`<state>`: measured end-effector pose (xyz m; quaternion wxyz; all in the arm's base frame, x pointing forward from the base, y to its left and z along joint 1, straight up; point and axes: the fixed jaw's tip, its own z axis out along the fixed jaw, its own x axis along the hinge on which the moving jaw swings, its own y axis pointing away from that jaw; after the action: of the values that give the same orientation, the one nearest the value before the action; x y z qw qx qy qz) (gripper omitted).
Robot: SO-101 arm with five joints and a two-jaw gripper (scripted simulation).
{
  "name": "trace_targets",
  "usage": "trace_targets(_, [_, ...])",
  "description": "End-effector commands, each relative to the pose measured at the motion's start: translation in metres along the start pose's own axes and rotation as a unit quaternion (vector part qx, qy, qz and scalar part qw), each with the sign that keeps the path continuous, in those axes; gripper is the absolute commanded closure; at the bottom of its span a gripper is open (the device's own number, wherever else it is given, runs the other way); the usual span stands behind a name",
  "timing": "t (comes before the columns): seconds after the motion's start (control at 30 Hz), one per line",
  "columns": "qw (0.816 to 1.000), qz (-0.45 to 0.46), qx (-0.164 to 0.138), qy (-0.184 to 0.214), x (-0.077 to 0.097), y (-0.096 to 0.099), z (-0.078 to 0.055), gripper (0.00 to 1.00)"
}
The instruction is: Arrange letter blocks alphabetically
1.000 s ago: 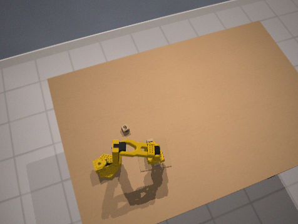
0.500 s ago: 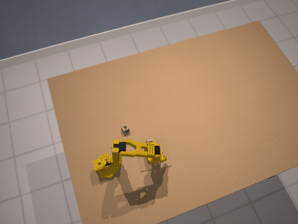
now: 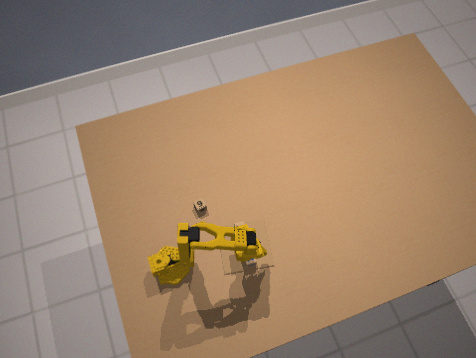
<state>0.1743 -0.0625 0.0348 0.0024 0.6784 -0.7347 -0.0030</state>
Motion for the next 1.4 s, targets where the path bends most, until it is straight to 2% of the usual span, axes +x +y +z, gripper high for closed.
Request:
trace_targets(0.0, [0.999,-0.001,0.036,0.008,0.003,-0.01,-0.026,0.64])
trace_targets(0.07, [0.999,-0.001,0.036,0.008,0.003,-0.01,-0.026,0.64])
trace_targets(0.27, [0.999,-0.001,0.036,0.008,0.002,-0.008,-0.046,0.64])
trace_targets(0.43, [0.999,-0.001,0.036,0.008,0.002,-0.006,-0.055,0.64])
trace_targets(1.37, [0.999,0.001,0.036,0.009,0.001,-0.005,-0.056,0.64])
